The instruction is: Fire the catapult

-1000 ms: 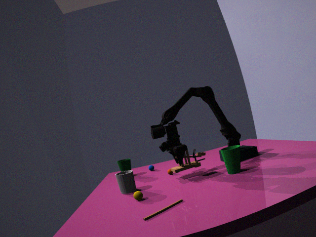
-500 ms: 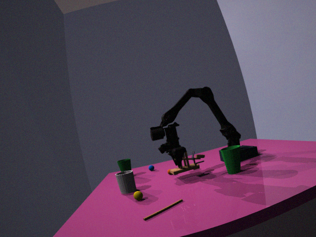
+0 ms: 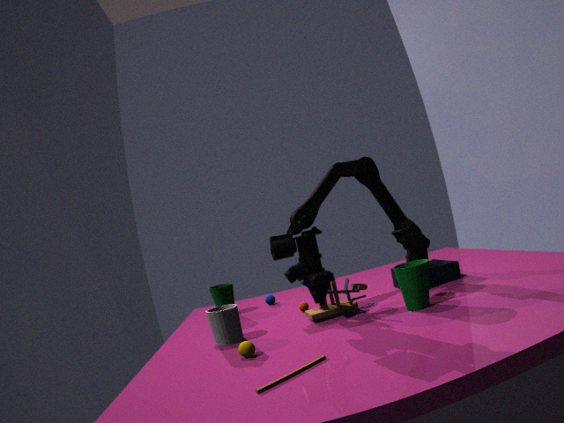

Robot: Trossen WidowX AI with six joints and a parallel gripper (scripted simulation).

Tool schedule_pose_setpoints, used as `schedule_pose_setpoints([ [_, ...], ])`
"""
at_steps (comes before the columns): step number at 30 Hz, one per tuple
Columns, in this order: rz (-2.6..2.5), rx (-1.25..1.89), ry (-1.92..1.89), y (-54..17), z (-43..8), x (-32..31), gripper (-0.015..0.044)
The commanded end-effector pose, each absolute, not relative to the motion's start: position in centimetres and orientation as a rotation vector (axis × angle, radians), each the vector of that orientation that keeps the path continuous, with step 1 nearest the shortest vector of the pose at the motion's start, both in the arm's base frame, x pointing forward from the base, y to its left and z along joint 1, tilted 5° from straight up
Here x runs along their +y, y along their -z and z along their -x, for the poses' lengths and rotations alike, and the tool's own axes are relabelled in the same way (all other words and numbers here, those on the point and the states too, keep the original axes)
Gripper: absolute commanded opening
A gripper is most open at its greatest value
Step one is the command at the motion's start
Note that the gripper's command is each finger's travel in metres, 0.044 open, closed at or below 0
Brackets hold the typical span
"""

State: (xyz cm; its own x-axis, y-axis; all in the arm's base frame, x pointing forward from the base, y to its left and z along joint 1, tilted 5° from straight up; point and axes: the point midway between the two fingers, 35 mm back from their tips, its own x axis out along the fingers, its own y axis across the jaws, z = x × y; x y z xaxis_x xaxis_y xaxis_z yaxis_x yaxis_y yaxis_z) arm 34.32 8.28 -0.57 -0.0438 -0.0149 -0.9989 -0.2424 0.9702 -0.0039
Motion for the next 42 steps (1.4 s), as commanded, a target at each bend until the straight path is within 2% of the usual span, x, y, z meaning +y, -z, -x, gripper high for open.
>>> schedule_pose_setpoints([
  [1, 0.200, 1.614, -0.180, 1.3, -34.1, 8.2, 0.0000],
  [11, 0.200, 1.608, -0.185, 1.4, -34.2, 8.2, 0.0000],
  [24, 0.200, 1.608, -0.185, 1.4, -34.2, 8.2, 0.0341],
  [28, 0.200, 1.608, -0.186, -2.6, -34.8, 8.4, 0.0440],
  [32, 0.200, 1.609, -0.186, -8.3, -34.8, 8.4, 0.0440],
  [42, 0.197, 1.614, -0.177, -8.1, -34.5, 8.4, 0.0440],
])
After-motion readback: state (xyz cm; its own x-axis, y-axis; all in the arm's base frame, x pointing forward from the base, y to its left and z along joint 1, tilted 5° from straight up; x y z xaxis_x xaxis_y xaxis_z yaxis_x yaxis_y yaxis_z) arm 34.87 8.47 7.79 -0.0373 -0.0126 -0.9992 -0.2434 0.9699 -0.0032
